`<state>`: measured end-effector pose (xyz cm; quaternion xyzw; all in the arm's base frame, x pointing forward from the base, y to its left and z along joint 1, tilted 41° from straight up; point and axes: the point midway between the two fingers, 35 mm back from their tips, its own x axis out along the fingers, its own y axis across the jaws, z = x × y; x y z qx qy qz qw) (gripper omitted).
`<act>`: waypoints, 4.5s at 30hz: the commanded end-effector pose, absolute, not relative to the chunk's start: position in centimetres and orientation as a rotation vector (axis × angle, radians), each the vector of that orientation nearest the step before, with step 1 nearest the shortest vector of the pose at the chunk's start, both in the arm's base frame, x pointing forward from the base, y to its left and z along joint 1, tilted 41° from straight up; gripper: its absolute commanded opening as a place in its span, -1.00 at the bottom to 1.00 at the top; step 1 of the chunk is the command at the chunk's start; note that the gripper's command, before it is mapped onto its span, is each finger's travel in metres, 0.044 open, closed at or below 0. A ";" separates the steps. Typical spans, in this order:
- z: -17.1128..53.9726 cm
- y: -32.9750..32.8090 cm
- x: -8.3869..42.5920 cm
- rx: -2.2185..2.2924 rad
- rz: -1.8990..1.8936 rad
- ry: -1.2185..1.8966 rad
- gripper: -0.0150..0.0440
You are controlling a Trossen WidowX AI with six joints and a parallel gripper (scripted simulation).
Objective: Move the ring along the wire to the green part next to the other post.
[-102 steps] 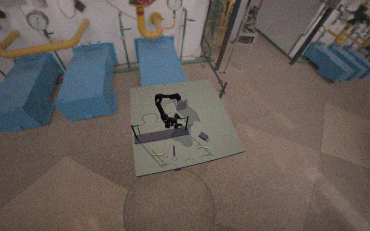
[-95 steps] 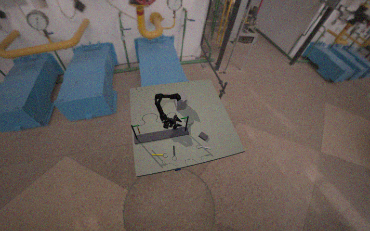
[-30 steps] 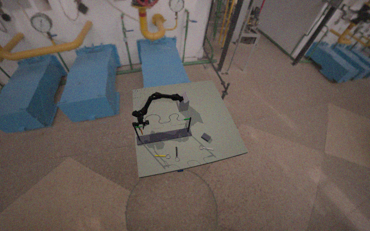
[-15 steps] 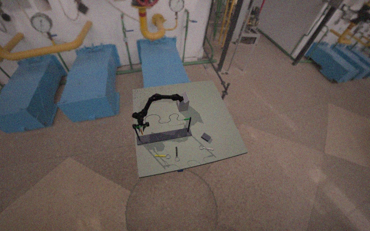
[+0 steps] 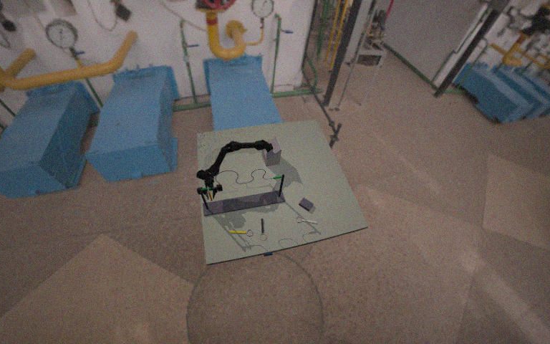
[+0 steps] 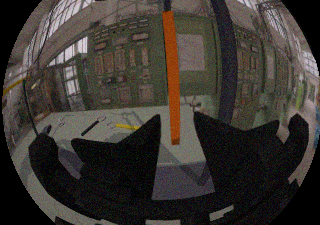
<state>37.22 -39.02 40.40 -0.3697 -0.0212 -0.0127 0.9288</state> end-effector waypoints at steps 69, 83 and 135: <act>41.2 -37.8 39.5 -0.756 -0.016 -0.042 -1.00; 41.2 -37.8 39.5 -0.756 -0.016 -0.042 -1.00; 37.7 -31.4 33.7 -0.521 -0.141 0.468 -1.00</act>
